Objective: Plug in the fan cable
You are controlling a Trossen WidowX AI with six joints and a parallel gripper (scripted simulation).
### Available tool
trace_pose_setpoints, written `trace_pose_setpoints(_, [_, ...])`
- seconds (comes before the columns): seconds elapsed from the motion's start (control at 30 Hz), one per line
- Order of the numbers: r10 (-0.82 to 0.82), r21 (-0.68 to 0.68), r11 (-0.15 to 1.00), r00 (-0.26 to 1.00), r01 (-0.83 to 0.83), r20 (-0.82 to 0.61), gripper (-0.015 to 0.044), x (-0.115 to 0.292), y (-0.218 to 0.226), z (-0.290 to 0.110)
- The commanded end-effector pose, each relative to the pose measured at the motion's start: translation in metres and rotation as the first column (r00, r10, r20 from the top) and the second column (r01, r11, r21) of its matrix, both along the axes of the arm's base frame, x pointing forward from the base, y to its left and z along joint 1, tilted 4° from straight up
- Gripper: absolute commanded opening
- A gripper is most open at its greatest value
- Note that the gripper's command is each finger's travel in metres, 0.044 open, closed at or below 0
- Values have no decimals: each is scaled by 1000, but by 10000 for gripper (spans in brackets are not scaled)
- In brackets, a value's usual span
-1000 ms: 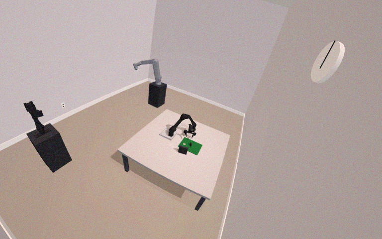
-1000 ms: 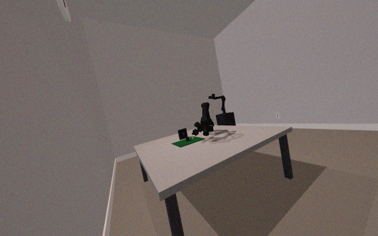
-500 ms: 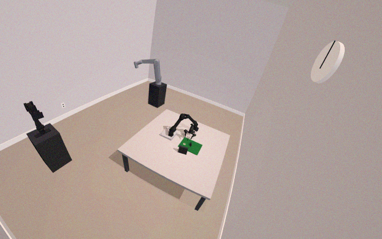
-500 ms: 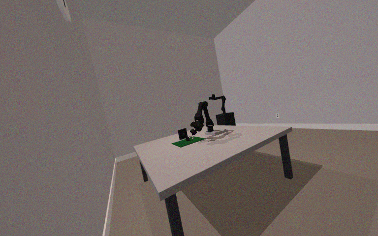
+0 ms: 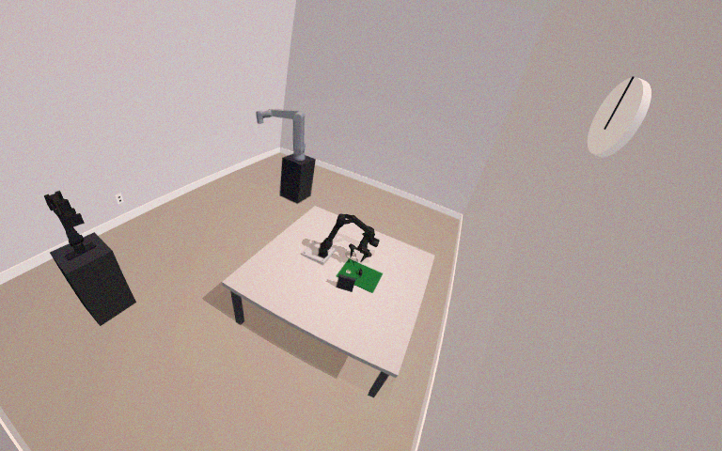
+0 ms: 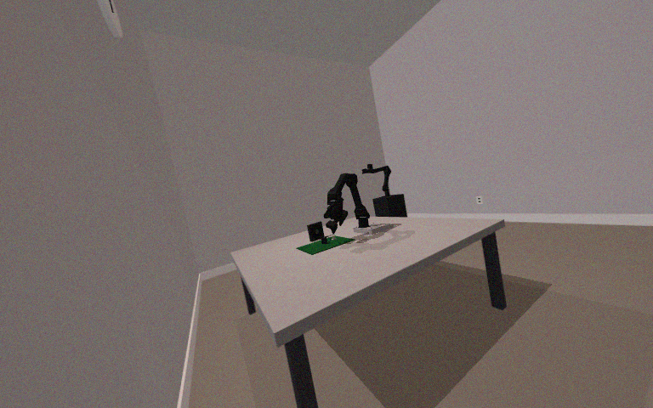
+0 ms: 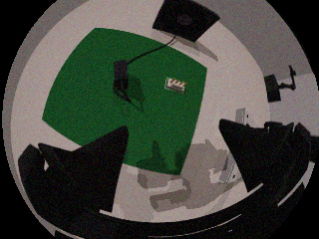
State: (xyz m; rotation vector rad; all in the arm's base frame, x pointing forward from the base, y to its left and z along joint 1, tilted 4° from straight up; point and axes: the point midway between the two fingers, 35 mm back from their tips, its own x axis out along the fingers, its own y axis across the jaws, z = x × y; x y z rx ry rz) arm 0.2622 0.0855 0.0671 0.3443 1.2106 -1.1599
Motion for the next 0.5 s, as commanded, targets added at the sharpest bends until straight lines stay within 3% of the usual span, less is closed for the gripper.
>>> trace_pose_setpoints(0.0, [9, 111, 994, 1000, -8, -7, 440, 6, 2, 9])
trace_pose_setpoints(0.47, [103, 431, 897, 995, -98, 12, 440, 22, 7, 36])
